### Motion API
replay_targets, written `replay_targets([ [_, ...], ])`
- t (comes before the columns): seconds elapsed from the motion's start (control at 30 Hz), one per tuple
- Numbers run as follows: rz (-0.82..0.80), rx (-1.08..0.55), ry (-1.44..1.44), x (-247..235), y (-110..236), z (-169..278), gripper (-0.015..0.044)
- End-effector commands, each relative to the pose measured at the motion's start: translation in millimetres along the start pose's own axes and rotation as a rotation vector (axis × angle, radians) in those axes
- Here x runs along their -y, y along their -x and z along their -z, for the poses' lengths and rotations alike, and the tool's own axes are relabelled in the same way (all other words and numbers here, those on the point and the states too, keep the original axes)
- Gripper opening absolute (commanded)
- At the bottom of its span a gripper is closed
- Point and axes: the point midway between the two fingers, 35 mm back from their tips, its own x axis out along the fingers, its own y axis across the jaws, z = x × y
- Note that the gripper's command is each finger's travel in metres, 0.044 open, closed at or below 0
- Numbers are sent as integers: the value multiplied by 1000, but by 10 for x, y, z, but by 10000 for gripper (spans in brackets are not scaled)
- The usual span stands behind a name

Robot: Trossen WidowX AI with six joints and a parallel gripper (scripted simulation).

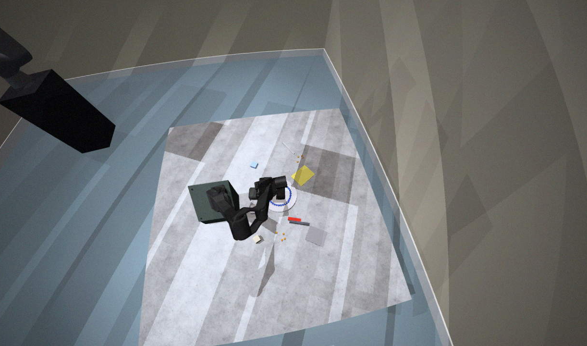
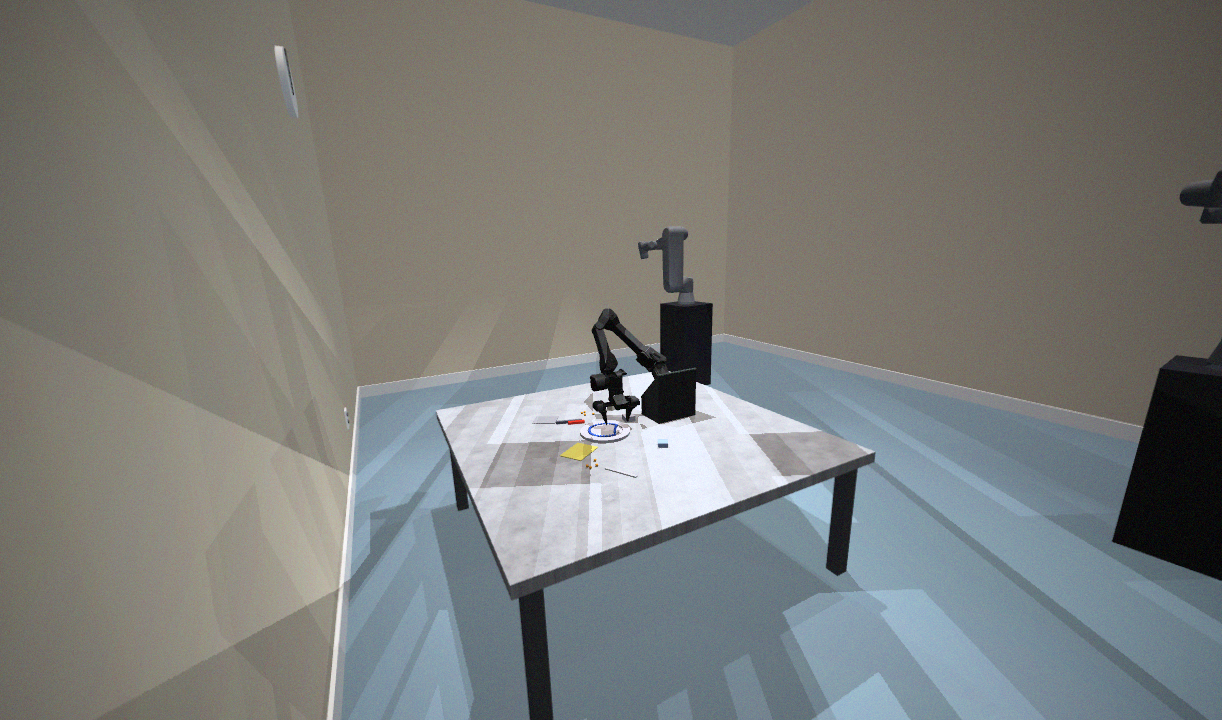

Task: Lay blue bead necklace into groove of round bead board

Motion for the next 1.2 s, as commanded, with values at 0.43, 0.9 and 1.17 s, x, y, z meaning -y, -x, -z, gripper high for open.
replay_targets([
  [0.43, 6, -3, -53, 24, 47, -1, 387],
  [0.9, 7, 0, -506, 84, 319, -99, 120],
  [1.17, 17, 3, -513, 116, 247, -95, 120],
])
